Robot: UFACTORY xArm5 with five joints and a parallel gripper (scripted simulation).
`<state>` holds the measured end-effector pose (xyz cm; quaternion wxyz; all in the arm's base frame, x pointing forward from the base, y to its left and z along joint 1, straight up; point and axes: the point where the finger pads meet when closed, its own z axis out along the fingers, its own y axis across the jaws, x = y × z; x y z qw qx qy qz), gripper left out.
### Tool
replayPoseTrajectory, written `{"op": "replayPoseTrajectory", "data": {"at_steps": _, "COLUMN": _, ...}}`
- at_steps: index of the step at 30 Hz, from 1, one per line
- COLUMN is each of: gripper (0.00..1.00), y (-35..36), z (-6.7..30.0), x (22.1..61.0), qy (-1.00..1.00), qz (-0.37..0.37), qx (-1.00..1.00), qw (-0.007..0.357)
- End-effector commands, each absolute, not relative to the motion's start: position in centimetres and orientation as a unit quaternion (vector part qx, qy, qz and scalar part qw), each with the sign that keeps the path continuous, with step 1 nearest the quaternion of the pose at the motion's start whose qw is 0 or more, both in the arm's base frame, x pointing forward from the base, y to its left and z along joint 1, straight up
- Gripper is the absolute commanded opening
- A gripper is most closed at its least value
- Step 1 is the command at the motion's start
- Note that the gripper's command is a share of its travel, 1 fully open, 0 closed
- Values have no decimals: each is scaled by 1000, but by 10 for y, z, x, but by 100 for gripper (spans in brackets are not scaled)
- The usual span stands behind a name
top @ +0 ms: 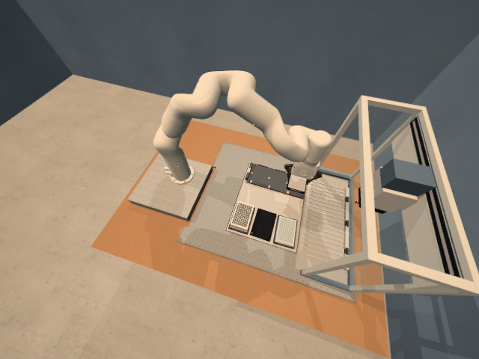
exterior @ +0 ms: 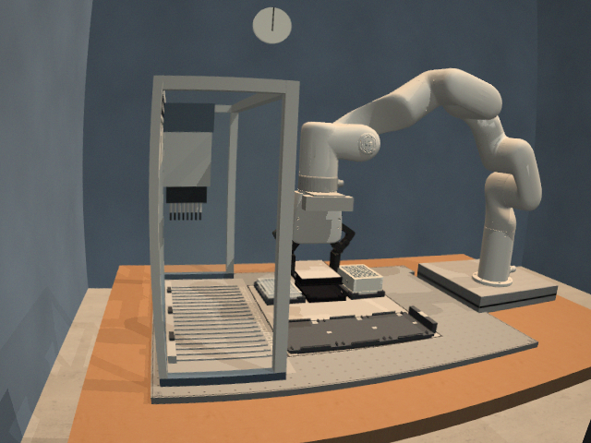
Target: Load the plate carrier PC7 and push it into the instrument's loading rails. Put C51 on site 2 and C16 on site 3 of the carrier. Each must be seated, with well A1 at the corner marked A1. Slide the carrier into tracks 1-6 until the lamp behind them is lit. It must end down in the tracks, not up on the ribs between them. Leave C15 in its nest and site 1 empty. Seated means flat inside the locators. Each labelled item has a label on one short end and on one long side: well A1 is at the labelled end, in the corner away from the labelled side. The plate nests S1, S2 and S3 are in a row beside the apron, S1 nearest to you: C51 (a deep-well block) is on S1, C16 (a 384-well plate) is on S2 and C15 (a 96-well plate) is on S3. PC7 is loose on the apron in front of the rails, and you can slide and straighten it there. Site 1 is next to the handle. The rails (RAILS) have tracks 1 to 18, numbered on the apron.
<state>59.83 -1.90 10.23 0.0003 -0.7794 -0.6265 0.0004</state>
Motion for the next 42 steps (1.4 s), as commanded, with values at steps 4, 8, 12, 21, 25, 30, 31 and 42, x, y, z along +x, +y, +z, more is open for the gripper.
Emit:
{"op": "replayPoseTrajectory", "data": {"at_steps": 4, "gripper": 0, "y": 13, "z": 104, "x": 624, "qy": -627, "qz": 0, "qx": -779, "qw": 0}}
{"op": "replayPoseTrajectory", "data": {"at_steps": 8, "gripper": 0, "y": 18, "z": 104, "x": 627, "qy": -627, "qz": 0, "qx": -779, "qw": 0}}
{"op": "replayPoseTrajectory", "data": {"at_steps": 12, "gripper": 0, "y": 18, "z": 104, "x": 627, "qy": -627, "qz": 0, "qx": -779, "qw": 0}}
{"op": "replayPoseTrajectory", "data": {"at_steps": 21, "gripper": 0, "y": 18, "z": 104, "x": 627, "qy": -627, "qz": 0, "qx": -779, "qw": 0}}
{"op": "replayPoseTrajectory", "data": {"at_steps": 25, "gripper": 0, "y": 18, "z": 104, "x": 627, "qy": -627, "qz": 0, "qx": -779, "qw": 0}}
{"op": "replayPoseTrajectory", "data": {"at_steps": 30, "gripper": 0, "y": 18, "z": 102, "x": 627, "qy": -627, "qz": 0, "qx": -779, "qw": 0}}
{"op": "replayPoseTrajectory", "data": {"at_steps": 31, "gripper": 0, "y": 18, "z": 101, "x": 627, "qy": -627, "qz": 0, "qx": -779, "qw": 0}}
{"op": "replayPoseTrajectory", "data": {"at_steps": 42, "gripper": 0, "y": 18, "z": 82, "x": 627, "qy": -627, "qz": 0, "qx": -779, "qw": 0}}
